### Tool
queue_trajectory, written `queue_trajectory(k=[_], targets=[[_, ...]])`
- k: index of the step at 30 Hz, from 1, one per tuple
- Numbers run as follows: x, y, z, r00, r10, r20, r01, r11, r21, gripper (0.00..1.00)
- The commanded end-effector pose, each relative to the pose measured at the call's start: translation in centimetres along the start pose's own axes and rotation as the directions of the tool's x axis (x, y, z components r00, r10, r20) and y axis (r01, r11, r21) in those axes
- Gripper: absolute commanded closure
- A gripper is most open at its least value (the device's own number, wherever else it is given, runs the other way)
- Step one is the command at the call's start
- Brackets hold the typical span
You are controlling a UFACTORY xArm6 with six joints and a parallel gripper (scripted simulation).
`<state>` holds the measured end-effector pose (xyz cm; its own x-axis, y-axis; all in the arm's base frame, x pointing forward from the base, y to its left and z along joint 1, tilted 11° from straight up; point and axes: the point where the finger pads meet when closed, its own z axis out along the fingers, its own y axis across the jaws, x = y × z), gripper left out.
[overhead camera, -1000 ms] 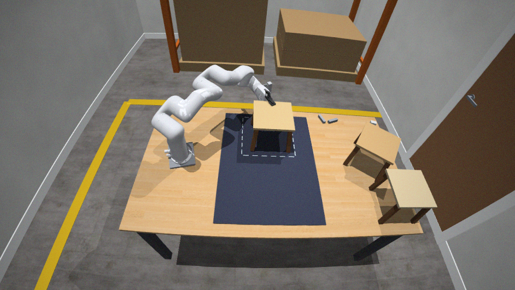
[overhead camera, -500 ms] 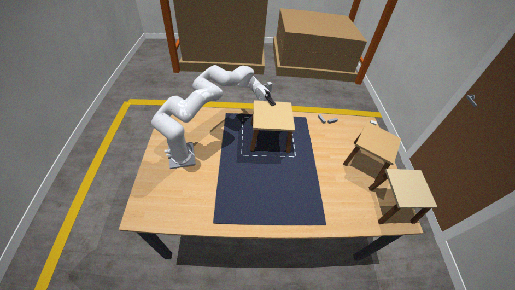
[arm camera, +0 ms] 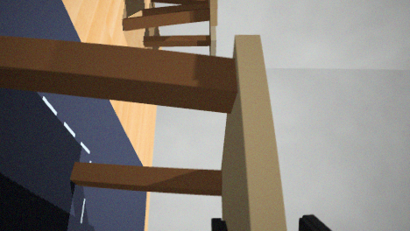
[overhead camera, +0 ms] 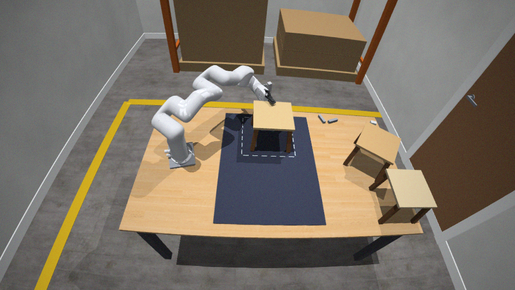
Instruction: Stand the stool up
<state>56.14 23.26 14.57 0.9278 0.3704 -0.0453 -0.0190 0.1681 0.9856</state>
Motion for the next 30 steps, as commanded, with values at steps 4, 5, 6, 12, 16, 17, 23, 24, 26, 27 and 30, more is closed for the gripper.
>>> queue_trajectory(k=[4,5,6,12,16,17,23,24,26,27,30], targets=[[0.0,0.2,0.0,1.0,0.005,0.0,-0.005,1.0,0.002,0.55],[0.0,0.2,0.0,1.0,0.005,0.0,-0.005,1.0,0.002,0.55],[0.0,0.2,0.0,1.0,0.005,0.0,-0.005,1.0,0.002,0.55],[0.0,0.2,0.0,1.0,0.005,0.0,-0.005,1.0,0.002,0.55],[0.0,0.2,0.0,1.0,0.005,0.0,-0.005,1.0,0.002,0.55],[0.0,0.2,0.0,1.0,0.005,0.0,-0.005,1.0,0.002,0.55],[0.0,0.2,0.0,1.0,0.005,0.0,-0.005,1.0,0.002,0.55],[0.0,0.2,0.0,1.0,0.005,0.0,-0.005,1.0,0.002,0.55],[0.1,0.2,-0.2,1.0,0.005,0.0,-0.005,1.0,0.002,0.55],[0.1,0.2,-0.4,1.0,0.005,0.0,-0.005,1.0,0.002,0.55],[0.1,0.2,-1.2,1.0,0.005,0.0,-0.005,1.0,0.002,0.55]])
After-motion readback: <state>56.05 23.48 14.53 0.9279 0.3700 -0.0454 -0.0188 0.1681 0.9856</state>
